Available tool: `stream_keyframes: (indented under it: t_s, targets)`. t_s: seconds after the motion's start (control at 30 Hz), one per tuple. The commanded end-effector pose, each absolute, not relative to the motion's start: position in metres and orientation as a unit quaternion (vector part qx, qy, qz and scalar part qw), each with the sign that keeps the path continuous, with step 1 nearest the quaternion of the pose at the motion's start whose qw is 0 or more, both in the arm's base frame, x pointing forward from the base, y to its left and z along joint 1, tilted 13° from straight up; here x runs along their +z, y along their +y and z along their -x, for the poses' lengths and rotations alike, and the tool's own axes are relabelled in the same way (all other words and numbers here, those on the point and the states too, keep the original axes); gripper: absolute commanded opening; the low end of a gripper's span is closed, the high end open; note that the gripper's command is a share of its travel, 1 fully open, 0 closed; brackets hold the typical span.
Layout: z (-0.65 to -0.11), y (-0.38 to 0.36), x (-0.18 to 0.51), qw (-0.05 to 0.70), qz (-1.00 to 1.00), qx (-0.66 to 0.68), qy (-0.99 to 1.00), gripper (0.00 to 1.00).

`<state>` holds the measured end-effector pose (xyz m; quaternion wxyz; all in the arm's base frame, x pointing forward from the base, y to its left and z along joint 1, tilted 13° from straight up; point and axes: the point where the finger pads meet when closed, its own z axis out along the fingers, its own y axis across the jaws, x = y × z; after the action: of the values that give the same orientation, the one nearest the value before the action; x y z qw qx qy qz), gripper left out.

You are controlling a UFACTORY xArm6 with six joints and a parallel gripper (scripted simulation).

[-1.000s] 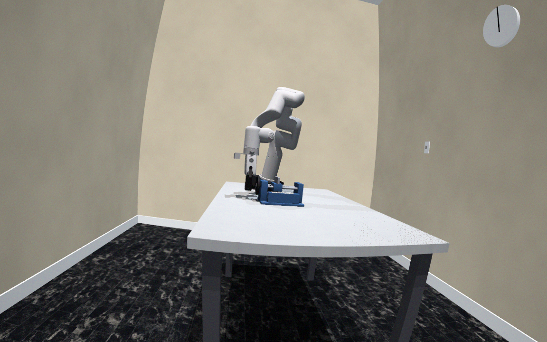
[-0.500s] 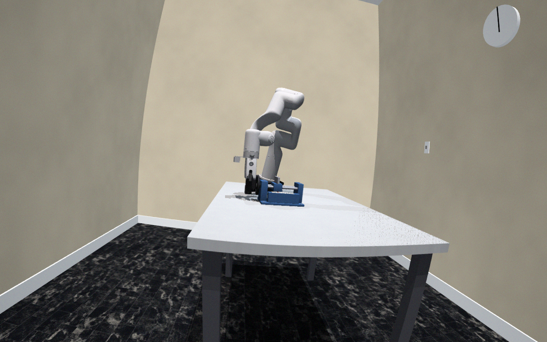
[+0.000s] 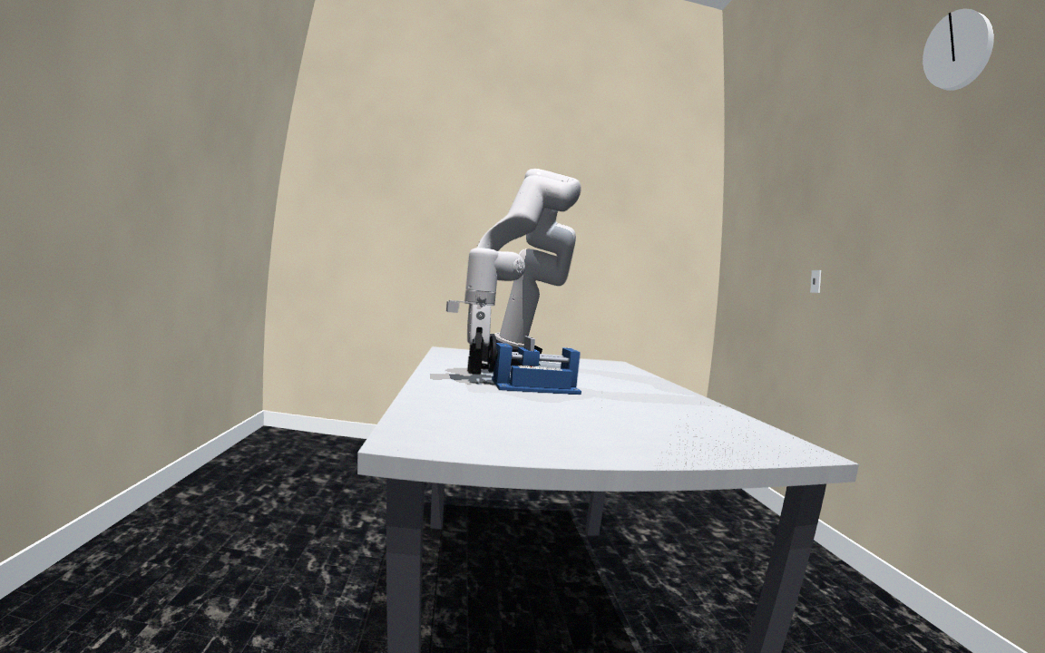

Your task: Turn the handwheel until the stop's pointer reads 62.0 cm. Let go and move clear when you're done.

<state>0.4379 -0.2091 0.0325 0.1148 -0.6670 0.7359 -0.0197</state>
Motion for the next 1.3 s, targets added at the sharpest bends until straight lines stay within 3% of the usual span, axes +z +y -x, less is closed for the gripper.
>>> stream_keyframes:
  t_s: [0.0, 1.27]
  targets:
    - [-0.444, -0.21, 0.035, 0.115, 0.667, -0.021, 0.736, 0.06]
    - [-0.464, -0.215, 0.056, 0.115, 0.667, -0.021, 0.736, 0.06]
